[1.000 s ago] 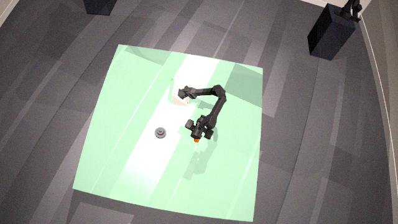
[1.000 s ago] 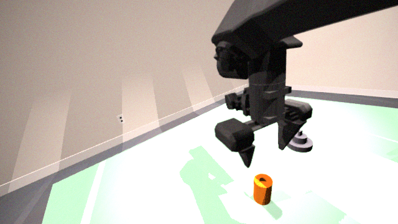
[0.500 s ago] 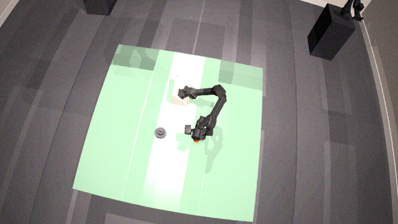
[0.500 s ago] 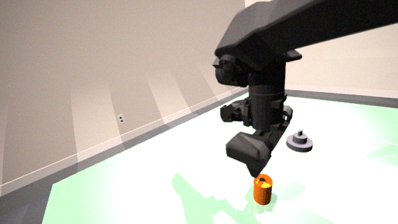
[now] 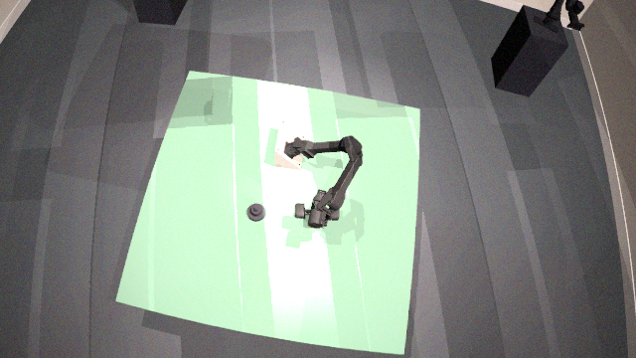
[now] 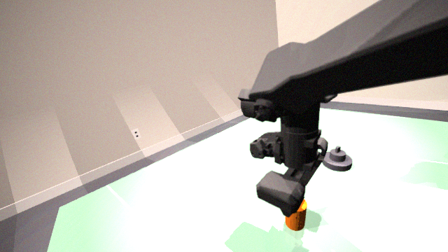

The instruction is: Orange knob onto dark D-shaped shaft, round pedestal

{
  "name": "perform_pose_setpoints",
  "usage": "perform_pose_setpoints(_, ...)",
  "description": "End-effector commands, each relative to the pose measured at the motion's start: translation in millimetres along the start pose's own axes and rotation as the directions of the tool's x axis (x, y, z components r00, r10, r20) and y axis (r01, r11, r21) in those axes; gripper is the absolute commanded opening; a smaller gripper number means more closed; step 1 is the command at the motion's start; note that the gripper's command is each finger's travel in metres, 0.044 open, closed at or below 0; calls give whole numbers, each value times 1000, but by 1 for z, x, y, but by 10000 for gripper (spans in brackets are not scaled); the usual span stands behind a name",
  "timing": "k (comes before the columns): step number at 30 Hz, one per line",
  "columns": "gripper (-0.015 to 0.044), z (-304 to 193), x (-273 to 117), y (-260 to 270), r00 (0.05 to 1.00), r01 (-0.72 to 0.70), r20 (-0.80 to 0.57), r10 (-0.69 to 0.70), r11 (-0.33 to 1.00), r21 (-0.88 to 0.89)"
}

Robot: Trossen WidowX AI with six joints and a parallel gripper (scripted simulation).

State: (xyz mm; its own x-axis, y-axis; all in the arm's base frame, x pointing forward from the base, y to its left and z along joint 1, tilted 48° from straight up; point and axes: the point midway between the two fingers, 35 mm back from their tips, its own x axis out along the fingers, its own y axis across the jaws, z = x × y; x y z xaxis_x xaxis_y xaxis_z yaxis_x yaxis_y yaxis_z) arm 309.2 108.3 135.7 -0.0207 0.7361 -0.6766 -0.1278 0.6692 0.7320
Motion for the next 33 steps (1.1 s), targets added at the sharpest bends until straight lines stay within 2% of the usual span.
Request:
perform_pose_setpoints(1,440,0,6,0,1000,-3,0,3,1000,3)
perform_pose_setpoints(33,440,-1,57,1,1000,-7,0,7,1000,2)
